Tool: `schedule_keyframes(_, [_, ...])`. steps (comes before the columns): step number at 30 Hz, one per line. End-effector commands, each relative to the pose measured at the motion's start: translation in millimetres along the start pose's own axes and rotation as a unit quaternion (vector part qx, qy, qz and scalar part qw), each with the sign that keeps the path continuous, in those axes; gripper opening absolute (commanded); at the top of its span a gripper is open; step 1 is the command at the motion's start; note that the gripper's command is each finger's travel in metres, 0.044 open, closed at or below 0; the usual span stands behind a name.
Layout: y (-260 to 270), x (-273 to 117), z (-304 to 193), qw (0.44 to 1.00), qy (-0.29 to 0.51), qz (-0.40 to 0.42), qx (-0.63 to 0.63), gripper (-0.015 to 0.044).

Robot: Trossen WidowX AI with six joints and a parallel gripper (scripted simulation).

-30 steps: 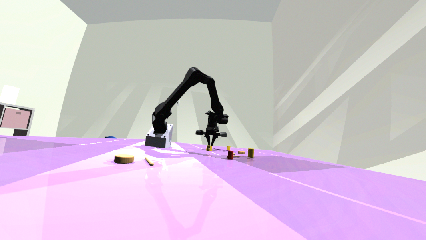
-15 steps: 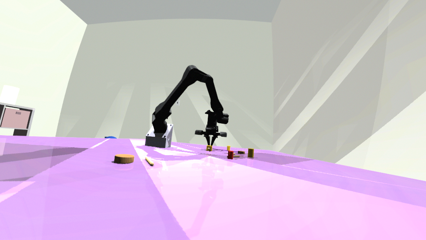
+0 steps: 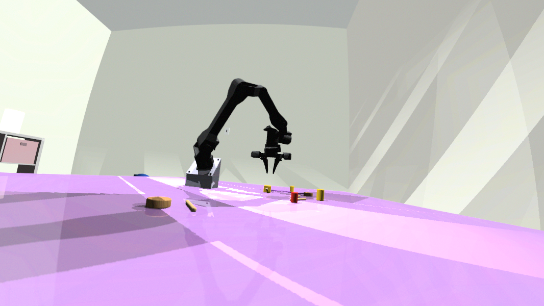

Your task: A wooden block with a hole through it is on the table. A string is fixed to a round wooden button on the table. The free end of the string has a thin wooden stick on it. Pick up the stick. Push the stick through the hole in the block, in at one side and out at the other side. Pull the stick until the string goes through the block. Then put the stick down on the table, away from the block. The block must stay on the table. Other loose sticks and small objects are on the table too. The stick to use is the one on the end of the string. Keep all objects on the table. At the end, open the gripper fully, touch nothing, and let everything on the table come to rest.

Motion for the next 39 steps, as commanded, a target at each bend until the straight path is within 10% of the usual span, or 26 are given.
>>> schedule_keyframes(1, [-1.6,-10.0,1.3,1.000,0.000,-0.006,0.003,0.0124])
schedule_keyframes(13, [-0.6,-6.1,16.4,0.898,0.000,0.000,-0.440,0.0124])
schedule_keyframes(22, [-2.4,-6.4,31.8,0.642,0.001,-0.003,-0.767,0.0124])
schedule_keyframes(39, [-5.4,-6.3,49.0,0.217,0.004,-0.005,-0.976,0.0124])
Point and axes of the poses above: the point midway between the two fingers, 35 mm back from their tips, its own x axis out along the fingers, its own y axis across the jaws, z = x × y, the point moved 4 cm from there along -x, back along the fingers, and after that the axes turned 6 degrees about -x, right-handed, at the moved point
